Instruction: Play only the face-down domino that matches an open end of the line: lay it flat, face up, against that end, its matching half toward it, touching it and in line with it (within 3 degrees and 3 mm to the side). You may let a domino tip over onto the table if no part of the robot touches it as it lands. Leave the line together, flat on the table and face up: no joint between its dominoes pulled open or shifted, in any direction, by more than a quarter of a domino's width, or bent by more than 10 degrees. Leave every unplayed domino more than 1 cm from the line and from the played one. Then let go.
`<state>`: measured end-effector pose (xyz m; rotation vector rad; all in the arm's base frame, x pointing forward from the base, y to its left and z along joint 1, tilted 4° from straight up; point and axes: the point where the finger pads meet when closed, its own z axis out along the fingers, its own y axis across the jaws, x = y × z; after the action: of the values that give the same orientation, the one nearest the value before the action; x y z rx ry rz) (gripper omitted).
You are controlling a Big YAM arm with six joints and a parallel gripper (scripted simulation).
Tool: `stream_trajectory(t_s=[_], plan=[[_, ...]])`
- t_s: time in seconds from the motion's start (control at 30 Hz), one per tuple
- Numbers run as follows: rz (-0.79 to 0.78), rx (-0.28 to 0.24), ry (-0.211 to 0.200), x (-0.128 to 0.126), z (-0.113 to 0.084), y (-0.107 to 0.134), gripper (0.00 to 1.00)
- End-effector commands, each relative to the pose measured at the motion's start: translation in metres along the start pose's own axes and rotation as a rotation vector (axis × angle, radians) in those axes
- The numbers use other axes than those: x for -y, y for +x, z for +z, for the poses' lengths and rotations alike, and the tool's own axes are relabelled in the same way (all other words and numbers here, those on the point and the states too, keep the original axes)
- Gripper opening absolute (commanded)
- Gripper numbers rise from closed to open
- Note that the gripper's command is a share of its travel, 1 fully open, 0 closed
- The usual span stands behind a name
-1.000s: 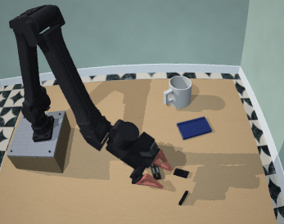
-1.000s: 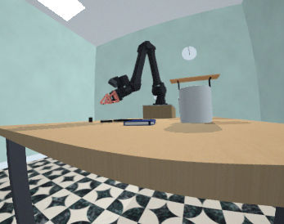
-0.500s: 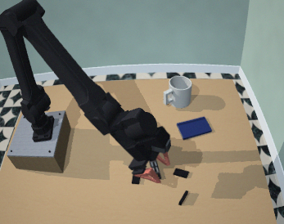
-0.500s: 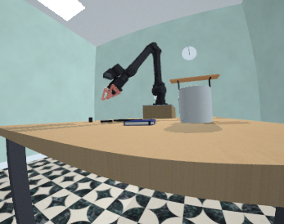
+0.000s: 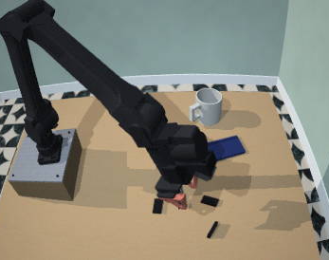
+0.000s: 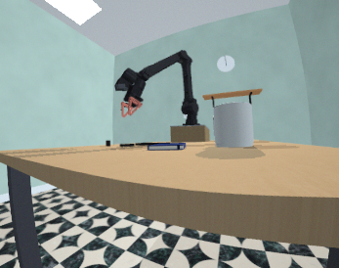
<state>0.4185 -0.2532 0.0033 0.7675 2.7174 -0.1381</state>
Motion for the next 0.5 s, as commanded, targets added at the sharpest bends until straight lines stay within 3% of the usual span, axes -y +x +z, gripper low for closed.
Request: stream_trajectory(t_s=[0.0, 0.13, 0.4, 0.47], plan=[[0.011, -0.108, -0.003, 0.0046, -0.0025, -0.0306, 0.73], [0.016, -0.298, -0.007, 0.0073, -0.0014, -0.0347, 0.73], [0.01, -0.292, -0.005, 0.0044, -0.002, -0.0308, 0.73], [0.011, -0.319, -0.005, 0.0053, -0.0028, -0.0321, 0.73]])
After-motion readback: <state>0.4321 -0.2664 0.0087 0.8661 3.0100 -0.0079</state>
